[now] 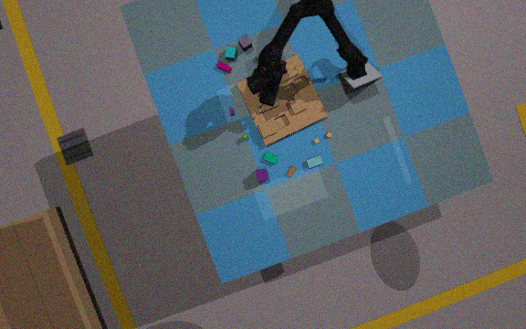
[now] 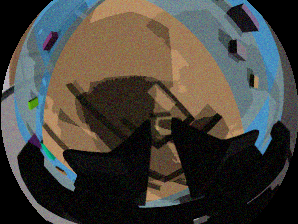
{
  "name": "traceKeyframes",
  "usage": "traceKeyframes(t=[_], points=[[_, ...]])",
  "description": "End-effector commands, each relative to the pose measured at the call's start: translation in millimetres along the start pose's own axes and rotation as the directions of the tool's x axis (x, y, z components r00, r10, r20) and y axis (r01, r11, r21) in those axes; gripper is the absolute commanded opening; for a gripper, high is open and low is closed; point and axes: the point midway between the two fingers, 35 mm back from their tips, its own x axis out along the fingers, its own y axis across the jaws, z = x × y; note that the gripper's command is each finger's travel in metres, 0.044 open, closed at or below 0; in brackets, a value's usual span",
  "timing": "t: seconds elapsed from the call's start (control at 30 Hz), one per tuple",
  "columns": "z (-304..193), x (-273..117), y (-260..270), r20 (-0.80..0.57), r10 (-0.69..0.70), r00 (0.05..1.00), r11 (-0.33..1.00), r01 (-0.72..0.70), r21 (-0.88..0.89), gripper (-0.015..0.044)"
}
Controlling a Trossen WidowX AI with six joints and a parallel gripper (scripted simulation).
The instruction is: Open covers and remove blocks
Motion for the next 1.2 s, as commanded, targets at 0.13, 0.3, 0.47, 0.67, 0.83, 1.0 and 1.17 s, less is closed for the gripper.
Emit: traceKeyframes(t=[0.13, 0.3, 0.47, 0.67, 0.83, 1.0, 1.17], points=[[0, -3, 0, -0.001, 0.000, 1.000, 1.000, 0.000, 0.000, 0.0080], [0, -10, 0, -0.001, 0.000, 1.000, 1.000, 0.000, -0.001, 0.0080], [0, -16, 0, -0.002, -0.001, 1.000, 1.000, 0.001, -0.001, 0.0080], [0, -24, 0, -0.002, -0.002, 1.000, 1.000, 0.002, -0.002, 0.0080], [-1, -30, -1, -0.002, -0.003, 1.000, 1.000, 0.003, -0.003, 0.0080], [-1, -37, -1, -0.003, -0.004, 1.000, 1.000, 0.004, -0.004, 0.0080], [-1, -43, -2, -0.003, -0.005, 1.000, 1.000, 0.005, -0.004, 0.0080]])
